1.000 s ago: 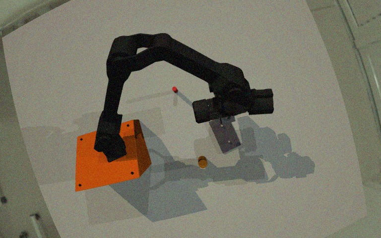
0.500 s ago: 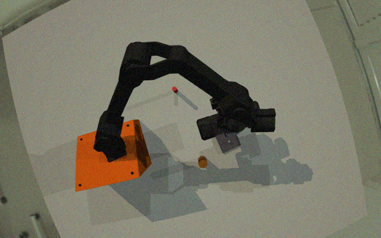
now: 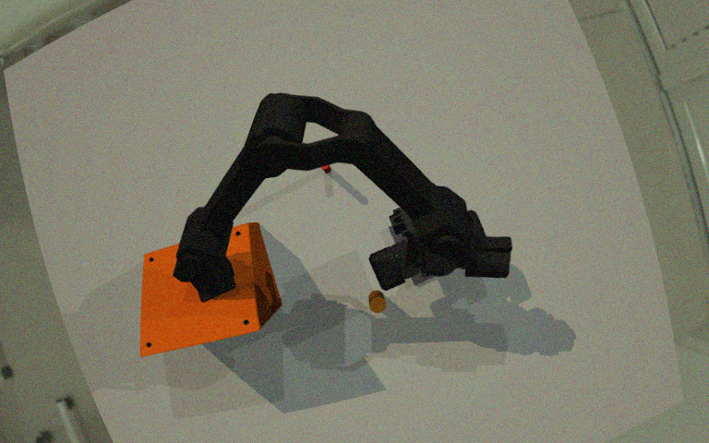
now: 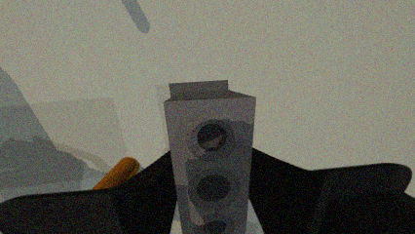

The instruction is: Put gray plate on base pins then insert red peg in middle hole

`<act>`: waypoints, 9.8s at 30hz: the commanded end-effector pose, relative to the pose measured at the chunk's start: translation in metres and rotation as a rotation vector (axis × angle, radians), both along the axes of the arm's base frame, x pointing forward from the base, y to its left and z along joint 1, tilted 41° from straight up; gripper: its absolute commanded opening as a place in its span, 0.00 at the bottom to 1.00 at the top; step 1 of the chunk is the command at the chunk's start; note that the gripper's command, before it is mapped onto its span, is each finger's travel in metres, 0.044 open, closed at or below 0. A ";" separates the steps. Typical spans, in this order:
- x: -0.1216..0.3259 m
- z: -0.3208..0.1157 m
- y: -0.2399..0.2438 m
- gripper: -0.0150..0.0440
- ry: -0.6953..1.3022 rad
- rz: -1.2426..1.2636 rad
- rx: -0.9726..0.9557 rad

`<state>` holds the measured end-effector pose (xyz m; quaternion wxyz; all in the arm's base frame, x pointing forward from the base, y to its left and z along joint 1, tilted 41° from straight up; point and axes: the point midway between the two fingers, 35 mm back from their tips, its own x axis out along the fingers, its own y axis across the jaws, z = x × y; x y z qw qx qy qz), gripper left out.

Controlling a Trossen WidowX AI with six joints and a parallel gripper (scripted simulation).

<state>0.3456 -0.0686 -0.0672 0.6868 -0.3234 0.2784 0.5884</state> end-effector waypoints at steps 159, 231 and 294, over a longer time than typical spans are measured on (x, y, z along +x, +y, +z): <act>-0.106 0.170 0.113 1.00 1.740 -2.097 0.412; -0.095 0.097 0.178 0.60 1.746 -2.092 0.414; -0.069 0.131 0.093 0.25 1.728 -2.120 0.397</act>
